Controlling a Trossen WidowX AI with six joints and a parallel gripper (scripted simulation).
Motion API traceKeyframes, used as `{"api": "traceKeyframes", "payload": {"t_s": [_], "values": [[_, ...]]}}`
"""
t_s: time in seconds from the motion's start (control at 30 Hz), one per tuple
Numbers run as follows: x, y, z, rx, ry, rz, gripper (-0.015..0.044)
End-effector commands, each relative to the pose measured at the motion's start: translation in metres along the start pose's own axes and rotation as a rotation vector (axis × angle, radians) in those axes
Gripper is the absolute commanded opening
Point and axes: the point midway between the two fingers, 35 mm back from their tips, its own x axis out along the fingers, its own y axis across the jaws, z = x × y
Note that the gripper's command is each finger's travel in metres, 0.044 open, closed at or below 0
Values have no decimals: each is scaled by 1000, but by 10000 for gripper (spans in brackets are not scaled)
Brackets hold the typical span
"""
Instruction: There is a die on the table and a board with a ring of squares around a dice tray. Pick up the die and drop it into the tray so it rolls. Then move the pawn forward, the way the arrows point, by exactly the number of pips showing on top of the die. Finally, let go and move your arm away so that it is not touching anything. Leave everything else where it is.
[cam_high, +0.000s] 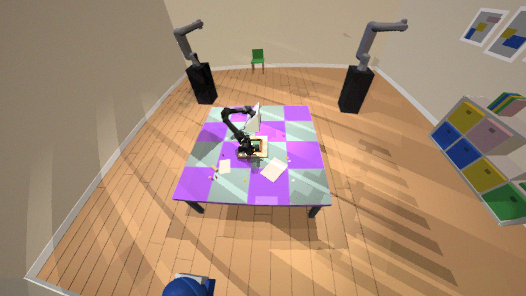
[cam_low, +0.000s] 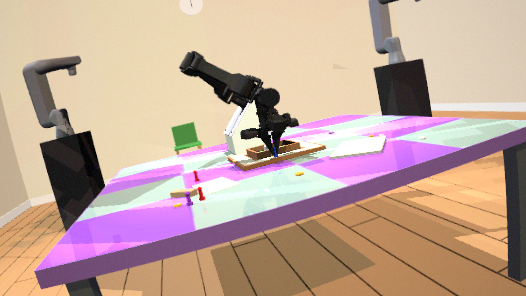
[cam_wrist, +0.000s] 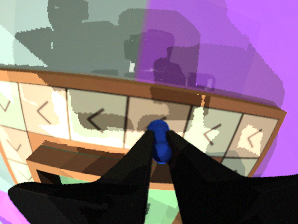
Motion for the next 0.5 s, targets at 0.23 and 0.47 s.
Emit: {"api": "traceKeyframes", "payload": {"t_s": [0.23, 0.47], "values": [[-40, 1, 5, -6, -4, 3, 0], [-93, 1, 4, -6, -3, 5, 0]]}}
